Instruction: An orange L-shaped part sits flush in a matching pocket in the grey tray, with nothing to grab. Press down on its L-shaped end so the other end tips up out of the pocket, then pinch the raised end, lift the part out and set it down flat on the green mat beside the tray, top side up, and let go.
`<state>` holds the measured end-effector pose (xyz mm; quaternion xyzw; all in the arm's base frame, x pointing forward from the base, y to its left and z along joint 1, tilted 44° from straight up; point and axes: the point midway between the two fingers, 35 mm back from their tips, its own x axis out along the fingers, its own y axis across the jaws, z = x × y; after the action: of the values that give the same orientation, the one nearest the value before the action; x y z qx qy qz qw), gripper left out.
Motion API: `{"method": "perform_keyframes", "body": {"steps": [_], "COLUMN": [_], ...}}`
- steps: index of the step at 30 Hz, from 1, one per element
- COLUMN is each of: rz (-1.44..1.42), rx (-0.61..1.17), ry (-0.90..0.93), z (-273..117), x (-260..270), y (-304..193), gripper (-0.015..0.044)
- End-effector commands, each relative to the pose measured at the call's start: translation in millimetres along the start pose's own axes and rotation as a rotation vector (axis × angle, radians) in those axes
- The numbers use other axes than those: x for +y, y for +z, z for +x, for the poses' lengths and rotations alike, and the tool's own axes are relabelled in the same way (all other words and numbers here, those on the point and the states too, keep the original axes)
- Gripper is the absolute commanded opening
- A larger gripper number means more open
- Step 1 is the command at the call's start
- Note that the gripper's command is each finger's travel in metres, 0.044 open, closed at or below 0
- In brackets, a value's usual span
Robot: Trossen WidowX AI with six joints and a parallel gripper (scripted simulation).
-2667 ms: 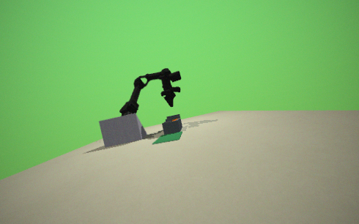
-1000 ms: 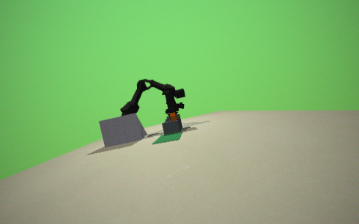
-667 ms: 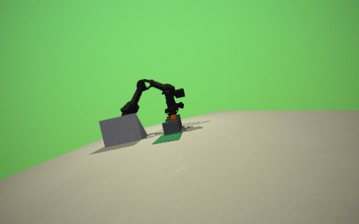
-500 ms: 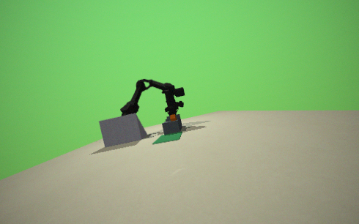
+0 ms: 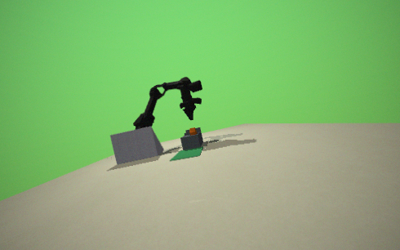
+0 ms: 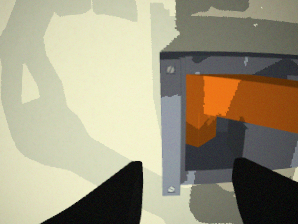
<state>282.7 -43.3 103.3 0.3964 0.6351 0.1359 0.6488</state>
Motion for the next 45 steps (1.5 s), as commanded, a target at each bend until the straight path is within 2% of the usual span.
{"method": "perform_keyframes", "body": {"steps": [1,24,26,28,45], "rz": [0.0,0.0,-0.042,-0.14,-1.523], "rx": [0.0,0.0,0.0,0.0,0.01], "ry": [0.0,0.0,-0.001,-0.002,0.0], "z": [0.0,0.0,-0.1,-0.5,-4.1], "x": [0.0,0.0,-1.9,-6.4,-70.9], "y": [0.0,0.0,0.5,1.7,10.1], "gripper": [0.018,0.018,0.0233,0.028,0.028]}}
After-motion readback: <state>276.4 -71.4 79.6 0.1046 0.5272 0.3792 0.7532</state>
